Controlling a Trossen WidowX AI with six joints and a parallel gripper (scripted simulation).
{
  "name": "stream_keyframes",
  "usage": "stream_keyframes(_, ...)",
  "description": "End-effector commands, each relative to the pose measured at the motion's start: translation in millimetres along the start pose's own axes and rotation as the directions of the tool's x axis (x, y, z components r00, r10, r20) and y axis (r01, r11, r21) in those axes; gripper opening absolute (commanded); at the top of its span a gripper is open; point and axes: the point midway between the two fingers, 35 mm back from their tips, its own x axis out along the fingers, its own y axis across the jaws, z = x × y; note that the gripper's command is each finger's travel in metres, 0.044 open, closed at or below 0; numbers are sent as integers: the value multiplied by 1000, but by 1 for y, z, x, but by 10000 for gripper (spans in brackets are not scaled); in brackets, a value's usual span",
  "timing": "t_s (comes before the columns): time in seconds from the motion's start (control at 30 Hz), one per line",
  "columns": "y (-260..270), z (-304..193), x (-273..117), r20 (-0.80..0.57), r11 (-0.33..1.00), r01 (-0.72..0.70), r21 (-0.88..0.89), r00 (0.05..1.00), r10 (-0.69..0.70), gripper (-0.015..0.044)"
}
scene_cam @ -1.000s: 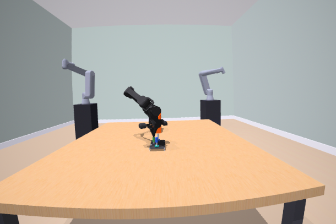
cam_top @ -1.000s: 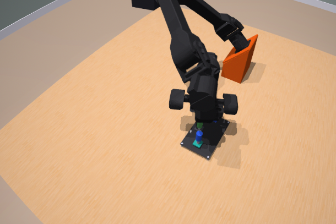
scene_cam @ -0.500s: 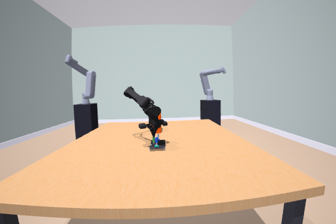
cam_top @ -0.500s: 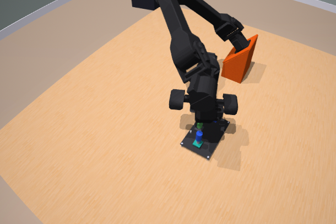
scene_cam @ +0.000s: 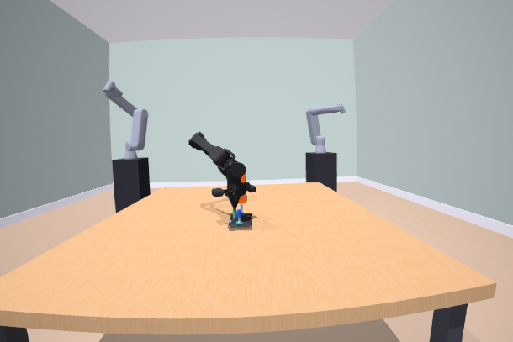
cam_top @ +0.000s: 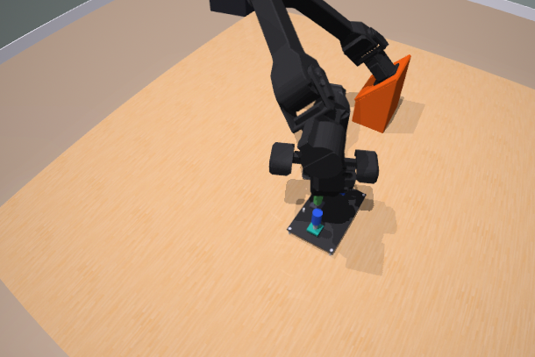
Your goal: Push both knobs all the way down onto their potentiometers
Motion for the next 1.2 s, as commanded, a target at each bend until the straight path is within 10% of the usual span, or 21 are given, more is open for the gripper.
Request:
stream_keyframes(0.0, -3, 0, 17, -21, 1000, 0, 28, 1000, 1, 0)
stream_keyframes(1.17, -4, 0, -15, -25, 1000, 3, 24, 1000, -2, 26)
